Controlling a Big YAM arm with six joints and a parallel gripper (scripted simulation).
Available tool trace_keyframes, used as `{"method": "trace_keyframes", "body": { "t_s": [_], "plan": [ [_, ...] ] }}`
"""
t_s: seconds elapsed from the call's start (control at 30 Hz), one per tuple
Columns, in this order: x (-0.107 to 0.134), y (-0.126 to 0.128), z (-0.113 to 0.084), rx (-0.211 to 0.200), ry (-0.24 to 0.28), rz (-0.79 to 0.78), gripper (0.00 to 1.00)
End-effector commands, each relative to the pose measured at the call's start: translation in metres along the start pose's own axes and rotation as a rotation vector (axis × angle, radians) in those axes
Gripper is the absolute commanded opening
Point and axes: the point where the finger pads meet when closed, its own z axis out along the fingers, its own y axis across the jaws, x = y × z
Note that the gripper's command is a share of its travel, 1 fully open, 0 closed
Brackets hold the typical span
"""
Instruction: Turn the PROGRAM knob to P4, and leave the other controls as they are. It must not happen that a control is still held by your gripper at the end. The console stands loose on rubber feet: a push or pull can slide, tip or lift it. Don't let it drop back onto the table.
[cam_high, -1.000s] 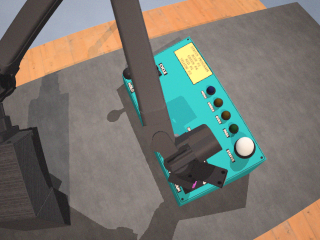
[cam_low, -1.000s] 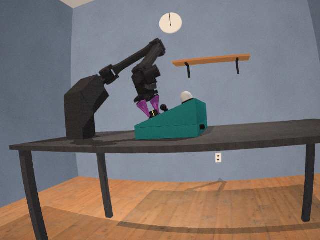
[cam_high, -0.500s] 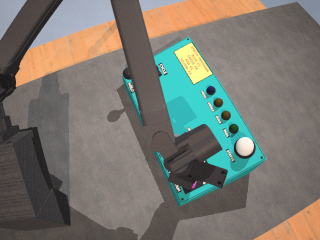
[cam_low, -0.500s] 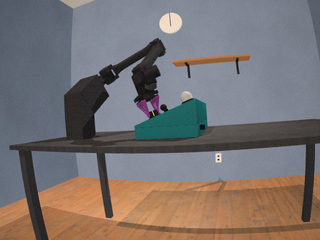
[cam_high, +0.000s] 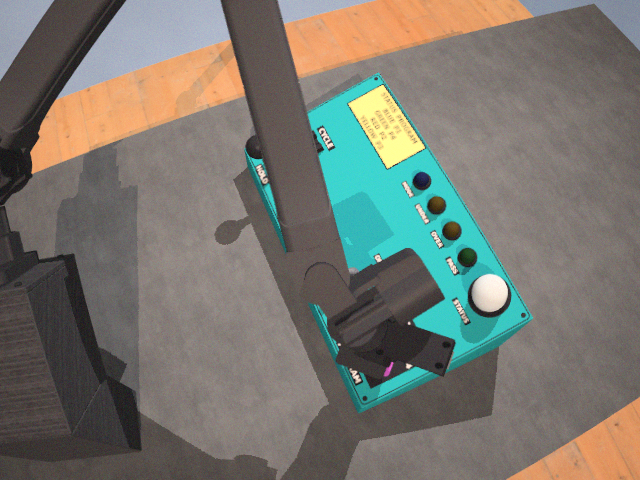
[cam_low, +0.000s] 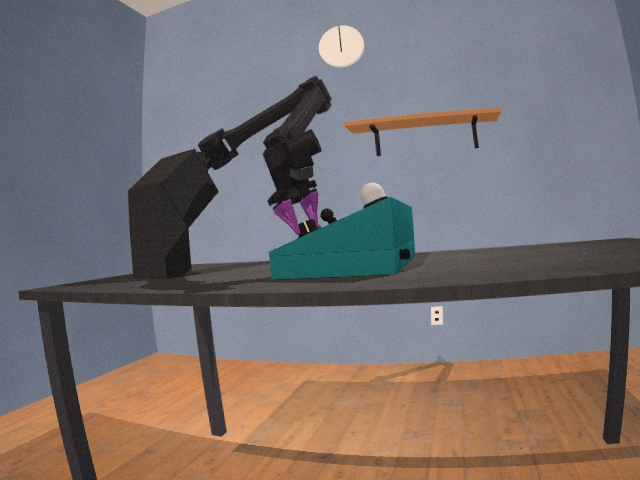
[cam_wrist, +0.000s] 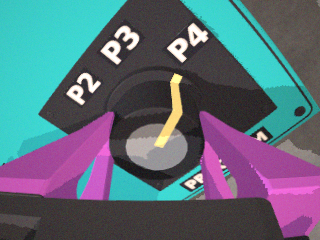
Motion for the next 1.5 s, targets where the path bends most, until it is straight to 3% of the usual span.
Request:
{"method": "trace_keyframes", "body": {
  "t_s": [0.0, 0.03, 0.07, 0.87, 0.93, 1.2, 1.27, 1.33, 1.47],
  "plan": [
    [-0.011, -0.006, -0.007, -0.01, -0.027, 0.036, 0.0],
    [-0.011, -0.006, -0.007, -0.01, -0.027, 0.036, 0.0],
    [-0.011, -0.006, -0.007, -0.01, -0.027, 0.036, 0.7],
    [-0.008, -0.011, -0.012, -0.001, -0.021, 0.048, 0.7],
    [-0.011, 0.004, -0.022, -0.015, -0.03, 0.015, 0.7],
    [-0.01, 0.004, -0.08, -0.015, -0.031, 0.013, 0.7],
    [-0.023, 0.013, -0.098, -0.023, -0.045, -0.014, 0.7],
    [-0.023, 0.013, -0.098, -0.023, -0.045, -0.014, 0.7],
    [-0.024, 0.013, -0.132, -0.022, -0.048, -0.019, 0.7]
  ]
}}
